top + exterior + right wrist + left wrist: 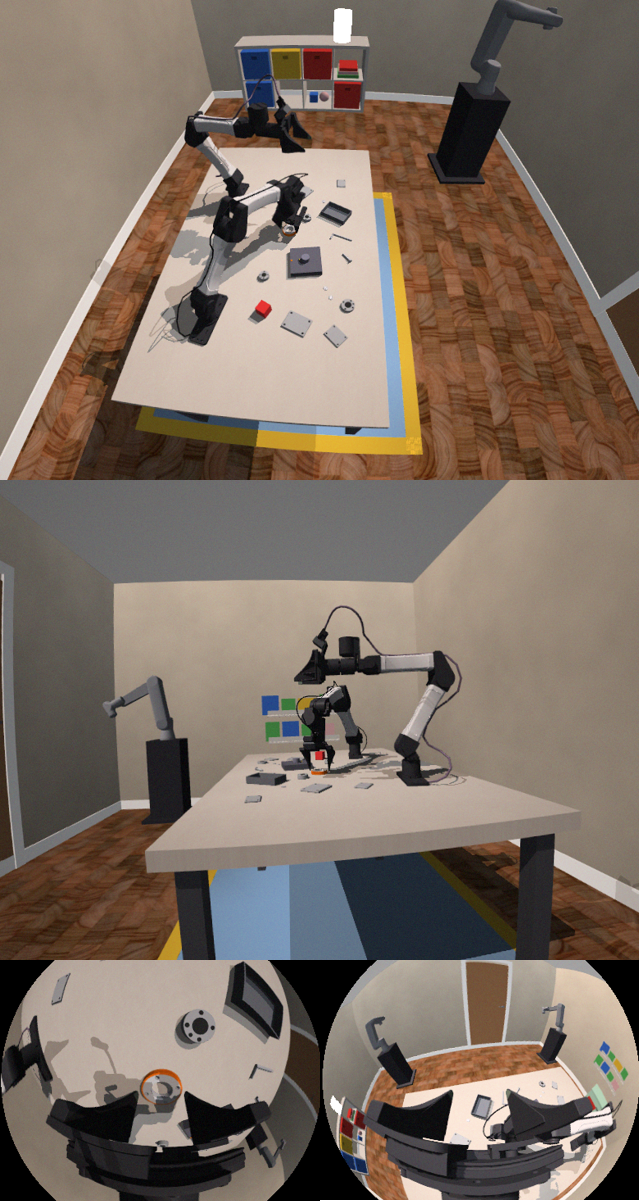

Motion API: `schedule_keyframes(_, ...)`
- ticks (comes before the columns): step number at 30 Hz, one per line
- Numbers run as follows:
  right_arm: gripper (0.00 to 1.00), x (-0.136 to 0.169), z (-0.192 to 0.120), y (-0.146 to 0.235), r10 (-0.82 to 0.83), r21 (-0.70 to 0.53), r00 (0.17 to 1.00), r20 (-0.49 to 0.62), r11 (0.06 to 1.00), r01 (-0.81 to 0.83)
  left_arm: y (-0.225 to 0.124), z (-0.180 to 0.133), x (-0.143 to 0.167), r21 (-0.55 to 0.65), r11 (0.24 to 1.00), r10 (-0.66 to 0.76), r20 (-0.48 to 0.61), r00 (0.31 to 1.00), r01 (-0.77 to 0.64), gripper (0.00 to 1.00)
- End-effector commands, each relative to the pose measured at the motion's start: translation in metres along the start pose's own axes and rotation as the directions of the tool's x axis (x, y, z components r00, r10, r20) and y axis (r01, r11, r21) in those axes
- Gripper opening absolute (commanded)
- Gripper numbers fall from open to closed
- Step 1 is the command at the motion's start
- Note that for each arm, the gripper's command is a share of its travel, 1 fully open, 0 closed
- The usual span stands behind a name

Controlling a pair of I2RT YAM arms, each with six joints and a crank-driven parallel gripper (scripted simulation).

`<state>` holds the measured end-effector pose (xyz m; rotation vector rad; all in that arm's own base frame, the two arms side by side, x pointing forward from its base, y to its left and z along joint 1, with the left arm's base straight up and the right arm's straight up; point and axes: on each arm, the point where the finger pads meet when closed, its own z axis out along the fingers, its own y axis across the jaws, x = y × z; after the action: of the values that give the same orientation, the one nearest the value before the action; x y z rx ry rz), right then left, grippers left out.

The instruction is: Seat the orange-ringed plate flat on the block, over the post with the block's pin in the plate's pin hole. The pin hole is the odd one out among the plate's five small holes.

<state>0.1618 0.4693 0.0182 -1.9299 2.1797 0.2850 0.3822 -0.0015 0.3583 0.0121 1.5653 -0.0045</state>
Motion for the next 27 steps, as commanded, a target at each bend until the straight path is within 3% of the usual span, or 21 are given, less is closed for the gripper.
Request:
schedule_keyframes(1, 0.86, -0.008, 0.004, -0.002, 0.004, 0.008, 1.0, 0.031, 1.0, -0.004, -0.002, -0.006, 0.002, 0.005, 1.0, -0.006, -0.004, 1.0, 0.006, 1.0)
schedule_keyframes(7, 0.86, 0.005, 0.019, 0.0, 0.003, 0.003, 1.0, -0.01, 1.0, -0.003, -0.002, -0.006, 0.002, 0.005, 1.0, -0.006, -0.004, 1.0, 0.006, 1.0)
schedule_keyframes(12, 0.86, -0.018, -0.013, -0.005, 0.003, 0.015, 0.998, 0.065, 1.0, -0.004, -0.002, -0.006, 0.002, 0.005, 1.0, -0.006, -0.004, 1.0, 0.006, 1.0)
schedule_keyframes(14, 0.86, -0.009, 0.009, -0.004, 0.006, 0.008, 1.0, 0.031, 1.0, -0.006, -0.002, -0.006, 0.002, 0.005, 1.0, -0.006, -0.004, 1.0, 0.006, 1.0)
schedule_keyframes(15, 0.0, -0.004, 0.011, -0.003, 0.006, 0.006, 1.0, 0.018, 1.0, -0.007, -0.002, -0.006, 0.002, 0.005, 1.0, -0.006, -0.004, 1.0, 0.006, 1.0)
schedule_keyframes(27, 0.0, 0.003, 0.012, -0.002, 0.008, 0.001, 1.0, -0.004, 1.0, -0.008, -0.002, -0.006, 0.002, 0.005, 1.0, -0.006, -0.004, 1.0, 0.006, 1.0)
